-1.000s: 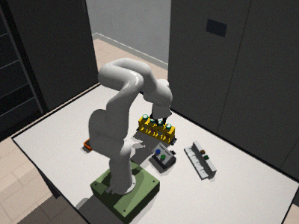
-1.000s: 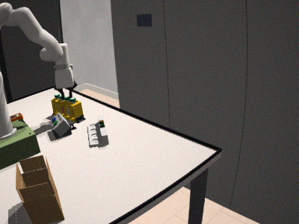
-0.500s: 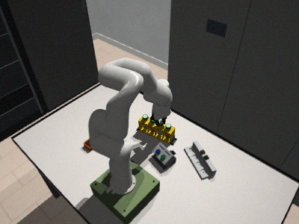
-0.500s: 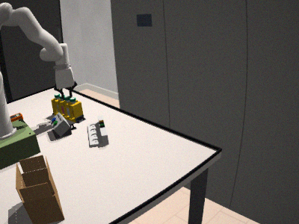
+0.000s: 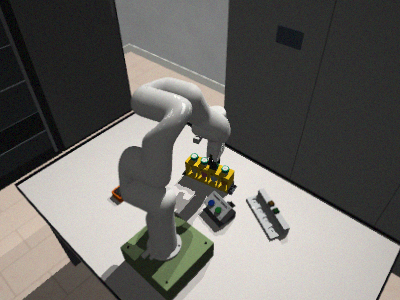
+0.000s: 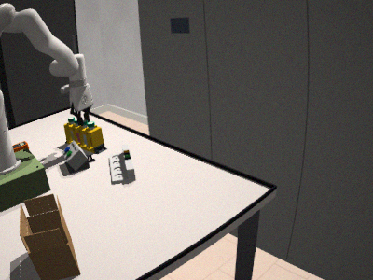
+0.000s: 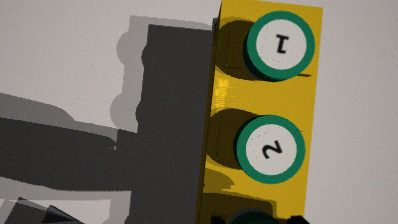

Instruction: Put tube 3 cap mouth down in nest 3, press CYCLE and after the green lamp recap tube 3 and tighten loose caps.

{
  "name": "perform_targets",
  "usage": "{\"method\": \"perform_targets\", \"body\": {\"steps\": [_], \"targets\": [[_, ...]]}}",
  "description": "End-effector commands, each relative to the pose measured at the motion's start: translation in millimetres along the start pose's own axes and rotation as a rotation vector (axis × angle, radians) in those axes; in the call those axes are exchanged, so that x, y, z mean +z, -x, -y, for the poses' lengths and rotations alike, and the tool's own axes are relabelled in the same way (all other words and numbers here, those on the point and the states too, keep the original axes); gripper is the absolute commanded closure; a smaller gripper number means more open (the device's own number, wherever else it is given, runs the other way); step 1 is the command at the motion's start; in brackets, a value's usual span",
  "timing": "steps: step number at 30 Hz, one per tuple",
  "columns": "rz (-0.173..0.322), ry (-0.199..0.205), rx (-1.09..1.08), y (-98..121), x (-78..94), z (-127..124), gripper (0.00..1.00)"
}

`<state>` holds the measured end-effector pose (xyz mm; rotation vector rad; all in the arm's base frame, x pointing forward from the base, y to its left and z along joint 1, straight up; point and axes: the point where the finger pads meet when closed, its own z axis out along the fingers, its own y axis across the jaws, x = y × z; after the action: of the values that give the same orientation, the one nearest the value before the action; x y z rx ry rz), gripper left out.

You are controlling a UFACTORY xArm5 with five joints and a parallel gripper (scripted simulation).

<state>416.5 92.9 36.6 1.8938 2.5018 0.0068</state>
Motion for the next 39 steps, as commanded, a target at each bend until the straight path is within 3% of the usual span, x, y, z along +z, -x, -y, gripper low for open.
{"method": "perform_targets", "body": {"steps": [1,10,17,18,28,31,39], "targets": [[0.004,0.003,-0.209,0.1,-1.1,-1.1,1.00],[0.005,0.002,-0.659,0.1,-1.3,-1.1,1.00],[0.005,0.002,-0.680,0.1,-1.4,-1.1,1.00],[0.005,0.002,-0.680,0.1,-1.4,-1.1,0.54],[0.005,0.002,-0.680,0.1,-1.4,-1.1,0.54],[0.005,0.002,-0.597,0.1,-1.2,-1.1,0.54],[0.004,0.003,-0.094,0.1,-1.2,-1.1,0.54]]}}
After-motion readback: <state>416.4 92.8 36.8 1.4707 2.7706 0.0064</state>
